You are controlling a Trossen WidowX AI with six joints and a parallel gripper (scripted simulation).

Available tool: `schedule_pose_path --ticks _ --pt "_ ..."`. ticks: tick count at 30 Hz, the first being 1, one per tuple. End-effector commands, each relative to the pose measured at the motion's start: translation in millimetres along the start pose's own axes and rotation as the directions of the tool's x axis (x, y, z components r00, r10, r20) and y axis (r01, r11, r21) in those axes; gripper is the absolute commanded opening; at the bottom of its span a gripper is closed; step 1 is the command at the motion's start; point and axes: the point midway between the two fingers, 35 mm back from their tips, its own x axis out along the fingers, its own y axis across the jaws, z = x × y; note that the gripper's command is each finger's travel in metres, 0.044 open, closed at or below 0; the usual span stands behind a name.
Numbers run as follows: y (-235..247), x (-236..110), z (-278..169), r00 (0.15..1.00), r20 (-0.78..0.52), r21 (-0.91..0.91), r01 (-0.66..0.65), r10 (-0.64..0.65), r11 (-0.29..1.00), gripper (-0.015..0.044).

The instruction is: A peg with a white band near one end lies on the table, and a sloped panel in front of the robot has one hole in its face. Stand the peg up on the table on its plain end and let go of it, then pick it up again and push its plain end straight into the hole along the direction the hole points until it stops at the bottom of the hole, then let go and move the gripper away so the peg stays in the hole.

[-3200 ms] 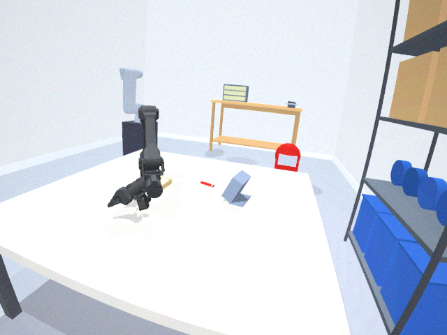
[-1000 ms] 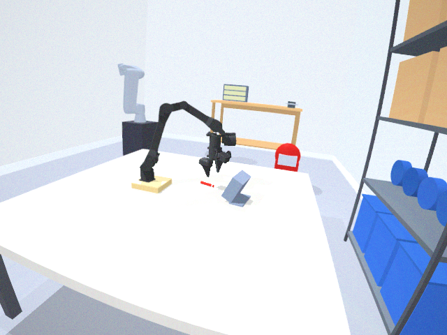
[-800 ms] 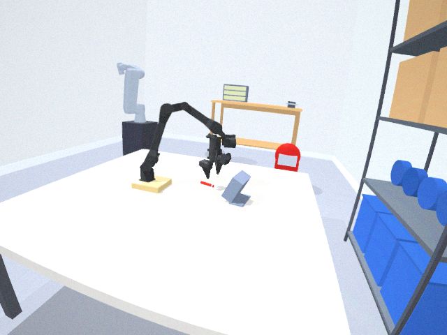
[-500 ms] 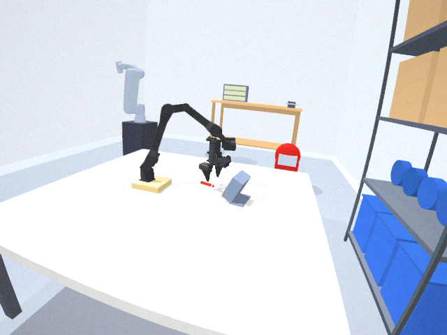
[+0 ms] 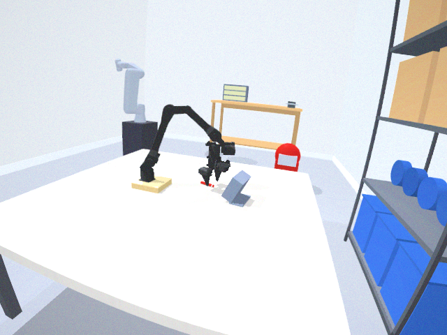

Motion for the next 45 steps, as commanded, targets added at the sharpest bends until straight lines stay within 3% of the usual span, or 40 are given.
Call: schedule_pose_path --ticks 1,5,18,28,37,45 --pt "-1.1 10.0 -2.5 1.0 -0.011 0.006 0.003 -0.003 1.0 0.044" --pt "-1.4 13.7 -2.9 1.0 -0.011 0.006 0.003 -0.003 1.0 0.044" --pt "-1.4 13.7 -2.9 1.0 -0.011 0.006 0.003 -0.003 1.0 0.011" --pt "-1.4 13.7 -2.9 1.0 -0.011 0.006 0.003 -0.003 1.0 0.011" --pt "-1.4 13.7 -2.9 1.0 -0.011 0.006 0.003 -0.003 1.0 0.005" --pt "-1.6 12.4 -3.2 1.0 0.005 0.003 0.004 -0.004 1.0 0.005"
